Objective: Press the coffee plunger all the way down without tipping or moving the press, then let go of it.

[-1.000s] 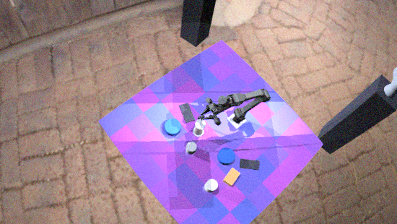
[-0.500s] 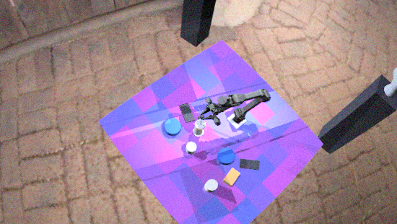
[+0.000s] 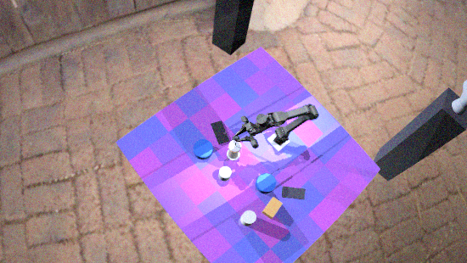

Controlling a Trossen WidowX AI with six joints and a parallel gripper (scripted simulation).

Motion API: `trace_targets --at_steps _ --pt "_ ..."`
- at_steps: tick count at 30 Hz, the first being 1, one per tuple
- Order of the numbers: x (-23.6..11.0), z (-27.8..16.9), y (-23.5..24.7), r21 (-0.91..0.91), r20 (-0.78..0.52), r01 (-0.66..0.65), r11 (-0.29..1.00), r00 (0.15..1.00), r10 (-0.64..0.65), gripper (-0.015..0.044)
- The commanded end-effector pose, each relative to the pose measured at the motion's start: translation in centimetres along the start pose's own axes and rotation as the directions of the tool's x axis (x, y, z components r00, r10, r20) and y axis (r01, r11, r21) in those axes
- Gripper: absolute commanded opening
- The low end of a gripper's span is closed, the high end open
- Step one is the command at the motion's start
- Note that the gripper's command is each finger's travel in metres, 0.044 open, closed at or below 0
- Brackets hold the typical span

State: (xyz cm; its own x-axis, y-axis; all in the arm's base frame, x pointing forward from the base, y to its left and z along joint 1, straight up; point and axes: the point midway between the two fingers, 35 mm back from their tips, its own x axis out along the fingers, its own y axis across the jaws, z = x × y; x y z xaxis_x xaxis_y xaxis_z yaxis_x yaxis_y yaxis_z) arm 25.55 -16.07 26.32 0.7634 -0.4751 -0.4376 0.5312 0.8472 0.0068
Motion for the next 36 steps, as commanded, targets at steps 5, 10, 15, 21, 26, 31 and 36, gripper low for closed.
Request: trace_targets --at_steps 5,10,15,21,26,31,36 --pt "1.4 -2.8 0.0 -0.004 -0.047 0.0 1.0 0.999 0.0 0.0125" --pt "1.8 -3.5 0.0 -0.004 -0.047 0.0 1.0 0.999 0.0 0.0125" --pt "2.3 -4.2 0.0 -0.004 -0.047 0.0 1.0 0.999 0.0 0.0125" --pt "2.8 -5.0 0.0 -0.004 -0.047 0.0 1.0 0.999 0.0 0.0125" --pt "3.3 -5.7 0.0 -0.004 -0.047 0.0 1.0 0.999 0.0 0.0125" --pt "3.7 -6.4 0.0 -0.004 -0.047 0.0 1.0 0.999 0.0 0.0125" --pt "4.2 -6.7 0.0 -0.004 -0.046 0.0 1.0 0.999 0.0 0.0125"
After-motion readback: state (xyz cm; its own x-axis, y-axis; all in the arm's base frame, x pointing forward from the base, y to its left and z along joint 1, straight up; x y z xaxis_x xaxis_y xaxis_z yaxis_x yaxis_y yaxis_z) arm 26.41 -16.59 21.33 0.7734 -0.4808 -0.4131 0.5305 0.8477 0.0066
